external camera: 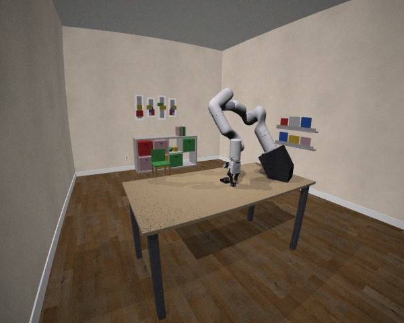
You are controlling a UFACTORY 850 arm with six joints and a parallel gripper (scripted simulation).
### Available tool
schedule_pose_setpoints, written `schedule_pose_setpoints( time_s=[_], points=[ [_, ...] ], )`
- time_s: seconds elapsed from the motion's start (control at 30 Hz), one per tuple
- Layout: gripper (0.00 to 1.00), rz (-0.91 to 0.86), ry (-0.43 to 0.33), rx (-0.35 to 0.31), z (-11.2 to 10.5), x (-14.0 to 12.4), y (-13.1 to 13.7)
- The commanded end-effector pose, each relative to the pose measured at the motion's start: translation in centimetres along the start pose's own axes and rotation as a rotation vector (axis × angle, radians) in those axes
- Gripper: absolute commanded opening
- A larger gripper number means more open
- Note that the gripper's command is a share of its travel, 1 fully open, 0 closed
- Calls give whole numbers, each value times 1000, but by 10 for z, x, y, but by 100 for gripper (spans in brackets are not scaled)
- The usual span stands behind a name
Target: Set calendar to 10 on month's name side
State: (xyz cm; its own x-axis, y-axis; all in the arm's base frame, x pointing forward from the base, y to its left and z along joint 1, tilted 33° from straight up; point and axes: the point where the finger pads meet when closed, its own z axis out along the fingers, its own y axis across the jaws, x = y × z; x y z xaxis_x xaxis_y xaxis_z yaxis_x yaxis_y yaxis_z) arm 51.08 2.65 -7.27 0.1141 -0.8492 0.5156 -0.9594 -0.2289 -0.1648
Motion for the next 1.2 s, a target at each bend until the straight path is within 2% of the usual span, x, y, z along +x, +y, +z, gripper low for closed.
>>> schedule_pose_setpoints(
  time_s=[0.0,0.23,0.63,1.17],
  points=[
    [49,0,0,1,0,0,-1],
    [49,0,0,1,4,0,-1],
    [49,0,0,1,23,0,-1],
    [49,0,0,1,28,0,-1]
  ],
)
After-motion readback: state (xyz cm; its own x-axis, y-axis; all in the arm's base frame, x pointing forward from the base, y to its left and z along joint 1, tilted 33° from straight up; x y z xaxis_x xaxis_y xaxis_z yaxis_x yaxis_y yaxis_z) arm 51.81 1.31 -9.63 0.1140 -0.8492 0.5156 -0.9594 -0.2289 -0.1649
